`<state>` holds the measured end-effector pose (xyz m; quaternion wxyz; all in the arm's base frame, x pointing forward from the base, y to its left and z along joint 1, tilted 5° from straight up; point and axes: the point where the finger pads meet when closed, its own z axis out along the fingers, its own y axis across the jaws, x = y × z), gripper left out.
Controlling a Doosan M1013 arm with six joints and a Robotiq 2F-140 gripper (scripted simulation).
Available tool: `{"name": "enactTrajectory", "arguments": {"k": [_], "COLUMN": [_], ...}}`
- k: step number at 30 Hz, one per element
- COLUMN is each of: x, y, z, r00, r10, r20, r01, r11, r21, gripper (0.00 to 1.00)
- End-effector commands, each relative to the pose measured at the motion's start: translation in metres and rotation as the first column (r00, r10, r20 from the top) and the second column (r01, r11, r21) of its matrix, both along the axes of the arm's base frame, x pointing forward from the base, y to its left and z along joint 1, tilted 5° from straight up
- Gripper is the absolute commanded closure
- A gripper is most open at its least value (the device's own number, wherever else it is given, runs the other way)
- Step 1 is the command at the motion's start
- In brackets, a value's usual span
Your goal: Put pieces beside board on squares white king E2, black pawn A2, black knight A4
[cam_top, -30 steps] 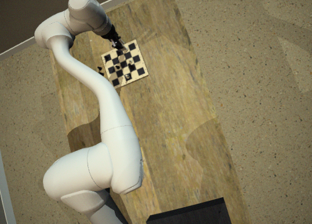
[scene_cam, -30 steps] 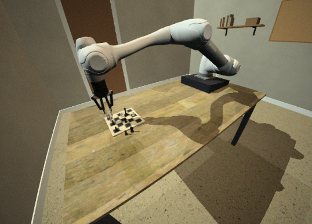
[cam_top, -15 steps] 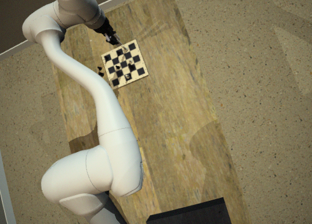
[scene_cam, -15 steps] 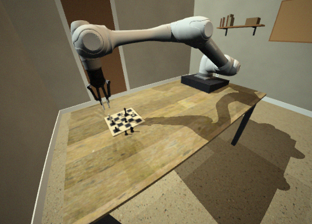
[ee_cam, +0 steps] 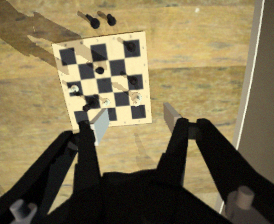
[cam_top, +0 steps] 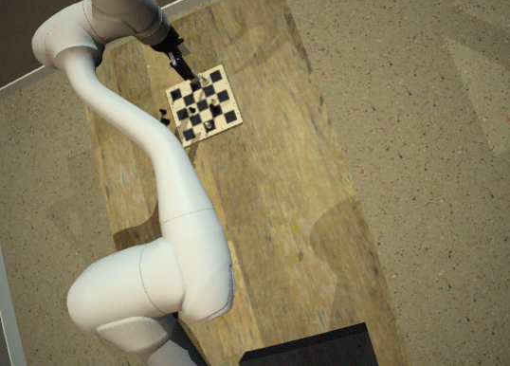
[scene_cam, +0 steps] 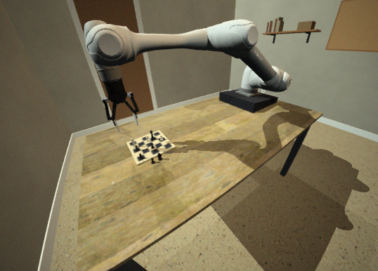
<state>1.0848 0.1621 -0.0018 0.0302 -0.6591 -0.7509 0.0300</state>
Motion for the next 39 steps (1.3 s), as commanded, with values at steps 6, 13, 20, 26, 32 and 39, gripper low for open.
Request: {"name": "enactTrajectory", "arguments": {"k": [6, 13, 20, 26, 32, 39], "x": [0.0, 0.0, -0.001, -0.01, -0.02, -0.042], "y": [0.0, 0.0, 0.006, 0.035, 0.066, 0.124], "z": [0.0, 0.0, -0.001, -0.005, -0.01, -0.02], "r00": [1.0, 1.0, 0.998, 0.933, 0.777, 0.522], "r10": [0.0, 0.0, -0.062, -0.36, -0.629, -0.852], "r20": [0.0, 0.0, 0.001, 0.008, 0.022, 0.036], "r01": [0.0, 0.0, 0.062, 0.36, 0.629, 0.852], "r11": [1.0, 1.0, 0.998, 0.932, 0.776, 0.519], "r21": [0.0, 0.0, -0.005, -0.03, -0.052, -0.07], "gripper": [0.0, 0.0, 0.0, 0.0, 0.0, 0.0]}}
